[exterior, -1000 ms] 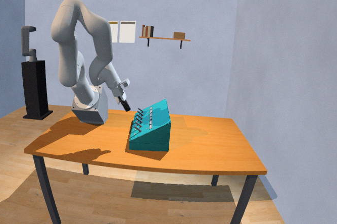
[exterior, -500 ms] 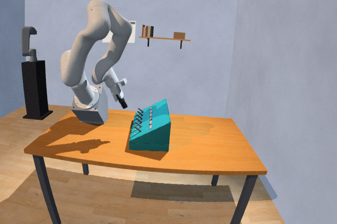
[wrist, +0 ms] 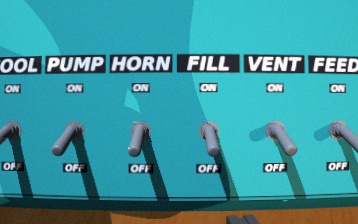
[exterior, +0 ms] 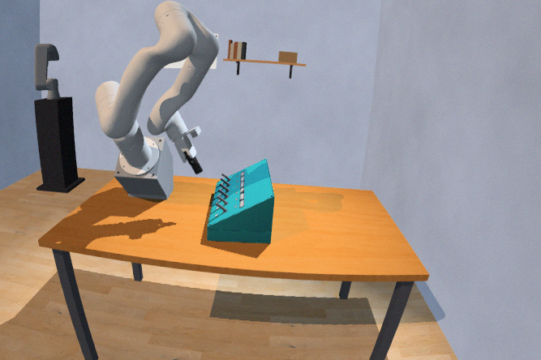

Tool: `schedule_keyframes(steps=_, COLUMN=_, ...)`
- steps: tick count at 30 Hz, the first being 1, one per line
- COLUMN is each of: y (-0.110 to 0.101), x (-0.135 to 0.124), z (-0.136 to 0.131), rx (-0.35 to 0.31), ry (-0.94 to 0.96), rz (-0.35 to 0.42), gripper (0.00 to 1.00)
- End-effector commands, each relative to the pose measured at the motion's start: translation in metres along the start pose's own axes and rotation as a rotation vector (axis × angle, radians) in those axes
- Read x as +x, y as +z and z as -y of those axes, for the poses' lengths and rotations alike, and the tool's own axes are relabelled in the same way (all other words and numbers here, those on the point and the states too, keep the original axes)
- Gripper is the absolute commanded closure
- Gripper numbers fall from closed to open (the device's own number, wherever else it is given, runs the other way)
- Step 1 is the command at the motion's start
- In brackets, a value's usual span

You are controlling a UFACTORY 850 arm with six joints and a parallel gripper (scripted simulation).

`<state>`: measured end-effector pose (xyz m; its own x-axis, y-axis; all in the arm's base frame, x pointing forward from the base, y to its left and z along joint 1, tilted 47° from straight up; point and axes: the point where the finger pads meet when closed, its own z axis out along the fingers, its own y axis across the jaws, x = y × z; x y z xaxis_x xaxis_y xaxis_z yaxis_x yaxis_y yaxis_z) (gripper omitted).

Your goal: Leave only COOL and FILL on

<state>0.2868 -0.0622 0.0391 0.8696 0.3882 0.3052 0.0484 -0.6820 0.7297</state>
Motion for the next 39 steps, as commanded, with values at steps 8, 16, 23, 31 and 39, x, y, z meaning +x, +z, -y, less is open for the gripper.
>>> schedule_keyframes(steps=8, y=0.0, x=0.0, z=0.001, rx=-0.002, ry=0.001, rz=-0.002, gripper=1.0)
schedule_keyframes(steps=16, y=0.0, x=0.0, z=0.001, rx=-0.002, ry=0.001, rz=-0.002, gripper=1.0)
schedule_keyframes(steps=23, y=0.0, x=0.0, z=0.001, rx=-0.002, ry=0.001, rz=-0.002, gripper=1.0)
schedule_keyframes(steps=31, y=0.003, x=0.0, z=0.001, rx=-0.002, ry=0.001, rz=-0.002, gripper=1.0)
schedule_keyframes(steps=39, y=0.015, x=0.0, z=0.001, rx=-0.002, ry=0.001, rz=-0.001, gripper=1.0)
